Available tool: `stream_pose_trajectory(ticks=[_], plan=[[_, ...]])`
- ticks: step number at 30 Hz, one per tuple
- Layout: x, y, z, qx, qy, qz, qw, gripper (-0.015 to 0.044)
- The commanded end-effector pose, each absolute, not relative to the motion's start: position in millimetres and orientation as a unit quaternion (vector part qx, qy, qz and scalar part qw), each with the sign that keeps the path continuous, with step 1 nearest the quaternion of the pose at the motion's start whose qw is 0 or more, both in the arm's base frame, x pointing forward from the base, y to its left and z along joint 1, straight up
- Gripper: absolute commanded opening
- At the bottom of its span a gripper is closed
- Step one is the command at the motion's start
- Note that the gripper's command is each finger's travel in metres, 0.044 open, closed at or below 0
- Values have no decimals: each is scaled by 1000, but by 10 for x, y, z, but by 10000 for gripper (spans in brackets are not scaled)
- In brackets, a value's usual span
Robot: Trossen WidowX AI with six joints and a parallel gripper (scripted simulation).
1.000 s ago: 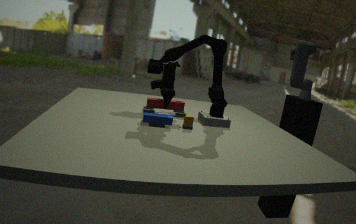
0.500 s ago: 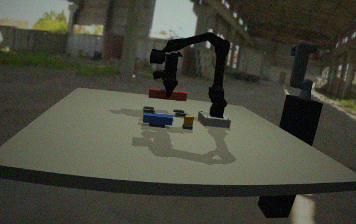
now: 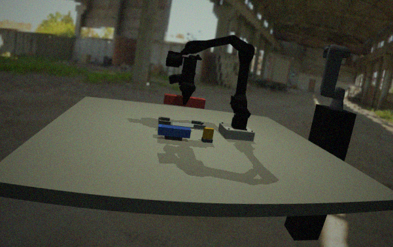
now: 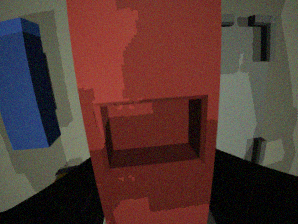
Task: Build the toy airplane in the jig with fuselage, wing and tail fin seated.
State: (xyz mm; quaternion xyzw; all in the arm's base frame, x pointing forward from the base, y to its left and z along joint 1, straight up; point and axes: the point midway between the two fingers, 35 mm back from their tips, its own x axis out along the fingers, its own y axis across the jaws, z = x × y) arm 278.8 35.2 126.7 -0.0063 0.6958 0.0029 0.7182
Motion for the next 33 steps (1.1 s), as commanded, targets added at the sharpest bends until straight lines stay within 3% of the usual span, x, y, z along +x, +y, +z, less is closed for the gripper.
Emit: stream_pose_trajectory(ticks=[1,33], plan=[[2790,246,1207,-8,697,6,717,0],[2655,-679,769,-23,698,14,716,0]])
